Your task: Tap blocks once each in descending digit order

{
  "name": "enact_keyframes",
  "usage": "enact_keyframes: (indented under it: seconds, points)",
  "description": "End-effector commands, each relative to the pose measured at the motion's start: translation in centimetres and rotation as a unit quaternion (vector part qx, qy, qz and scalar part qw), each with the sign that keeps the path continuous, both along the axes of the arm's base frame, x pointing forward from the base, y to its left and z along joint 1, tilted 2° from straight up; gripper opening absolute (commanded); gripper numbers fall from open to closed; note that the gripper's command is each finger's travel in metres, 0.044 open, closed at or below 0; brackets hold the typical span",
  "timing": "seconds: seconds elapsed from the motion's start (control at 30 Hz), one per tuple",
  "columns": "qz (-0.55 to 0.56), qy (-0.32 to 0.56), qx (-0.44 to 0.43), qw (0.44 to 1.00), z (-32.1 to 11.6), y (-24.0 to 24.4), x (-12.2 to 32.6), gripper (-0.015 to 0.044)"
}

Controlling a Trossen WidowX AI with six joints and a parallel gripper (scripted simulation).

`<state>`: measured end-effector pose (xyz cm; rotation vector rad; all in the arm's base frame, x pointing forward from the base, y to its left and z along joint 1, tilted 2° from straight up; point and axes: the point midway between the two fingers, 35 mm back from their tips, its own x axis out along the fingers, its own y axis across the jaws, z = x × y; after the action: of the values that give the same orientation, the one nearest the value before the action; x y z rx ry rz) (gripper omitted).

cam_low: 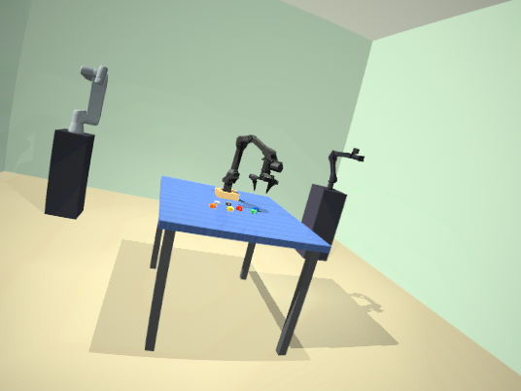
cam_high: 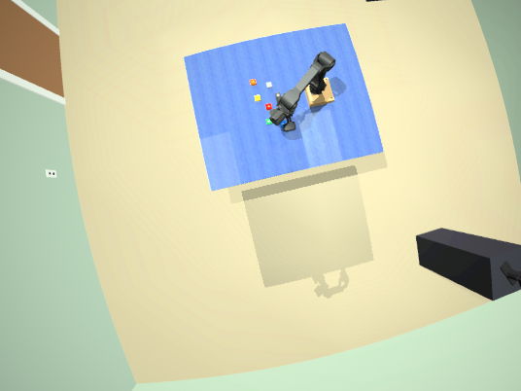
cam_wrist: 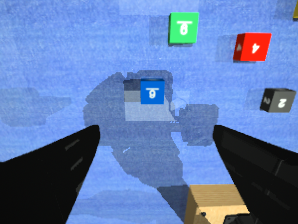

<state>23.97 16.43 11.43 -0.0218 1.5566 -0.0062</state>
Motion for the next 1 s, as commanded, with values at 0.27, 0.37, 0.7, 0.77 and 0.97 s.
enact_keyframes:
  seconds: [0.27, 0.37, 0.7, 0.77, 0.97]
  points:
    - [-0.003, 0.001, 0.002, 1.000, 0.0, 0.0, 0.1, 0.0400]
    - [-0.007, 0.000, 0.004, 1.000, 0.0, -1.2, 3.3, 0.0400]
    - [-0.002, -0.002, 0.000, 1.000, 0.2, -3.7, 7.9, 0.0400]
    - [-0.002, -0.002, 0.000, 1.000, 0.2, -3.7, 7.9, 0.0400]
    - [-0.002, -0.002, 0.000, 1.000, 0.2, -3.7, 7.9, 0.0400]
